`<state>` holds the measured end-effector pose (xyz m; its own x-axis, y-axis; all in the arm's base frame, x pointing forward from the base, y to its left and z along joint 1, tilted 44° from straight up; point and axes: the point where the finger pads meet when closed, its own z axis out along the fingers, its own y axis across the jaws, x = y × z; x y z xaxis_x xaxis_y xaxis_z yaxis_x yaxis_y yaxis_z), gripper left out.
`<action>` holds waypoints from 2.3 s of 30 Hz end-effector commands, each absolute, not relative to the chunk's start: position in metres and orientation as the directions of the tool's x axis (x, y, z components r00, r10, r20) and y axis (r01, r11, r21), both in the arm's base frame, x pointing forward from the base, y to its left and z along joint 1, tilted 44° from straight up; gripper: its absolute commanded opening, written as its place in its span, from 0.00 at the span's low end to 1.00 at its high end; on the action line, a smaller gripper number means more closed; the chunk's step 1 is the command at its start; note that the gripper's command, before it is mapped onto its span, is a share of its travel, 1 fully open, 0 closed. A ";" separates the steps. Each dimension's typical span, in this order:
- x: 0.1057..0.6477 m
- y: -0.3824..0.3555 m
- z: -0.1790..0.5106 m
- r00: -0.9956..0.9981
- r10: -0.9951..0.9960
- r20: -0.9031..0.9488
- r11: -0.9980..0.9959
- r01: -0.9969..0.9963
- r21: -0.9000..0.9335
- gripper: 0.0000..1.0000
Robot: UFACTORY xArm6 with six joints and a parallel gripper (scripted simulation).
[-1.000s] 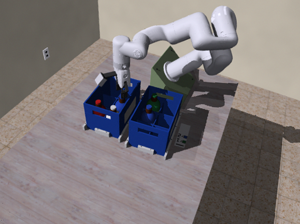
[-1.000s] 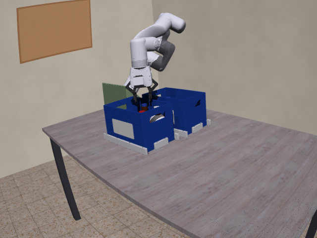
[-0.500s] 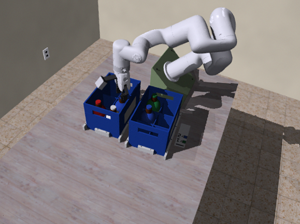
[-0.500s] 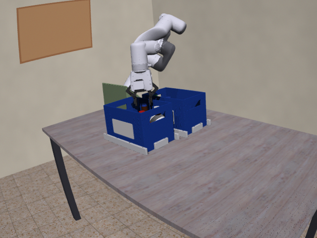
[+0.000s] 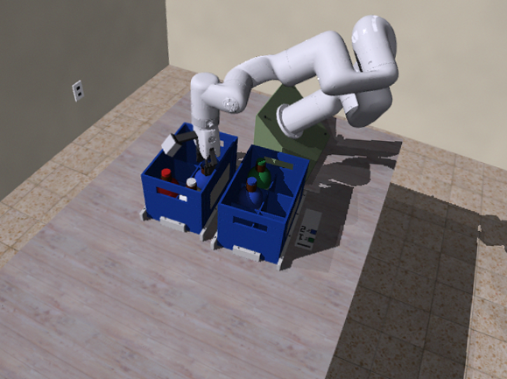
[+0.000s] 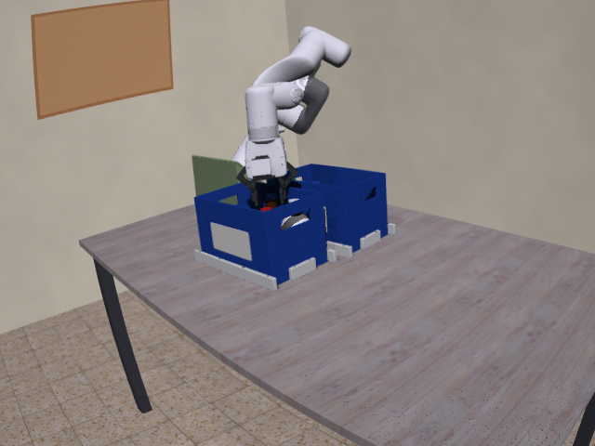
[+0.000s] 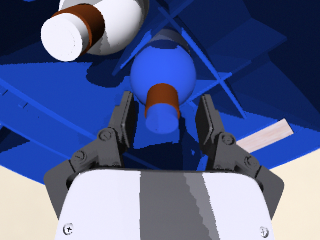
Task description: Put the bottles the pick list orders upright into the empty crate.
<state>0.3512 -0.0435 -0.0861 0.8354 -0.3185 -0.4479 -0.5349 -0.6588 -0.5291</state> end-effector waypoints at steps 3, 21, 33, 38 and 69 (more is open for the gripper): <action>0.352 -0.043 -0.087 0.837 -0.321 -0.444 -0.659 -0.534 -0.530 0.65; 0.353 -0.045 -0.085 0.837 -0.321 -0.444 -0.659 -0.534 -0.530 0.00; 0.353 -0.045 -0.085 0.837 -0.321 -0.444 -0.659 -0.534 -0.530 0.00; 0.353 -0.045 -0.085 0.837 -0.321 -0.444 -0.659 -0.534 -0.530 0.00; 0.355 -0.058 -0.072 0.837 -0.321 -0.444 -0.659 -0.534 -0.530 0.00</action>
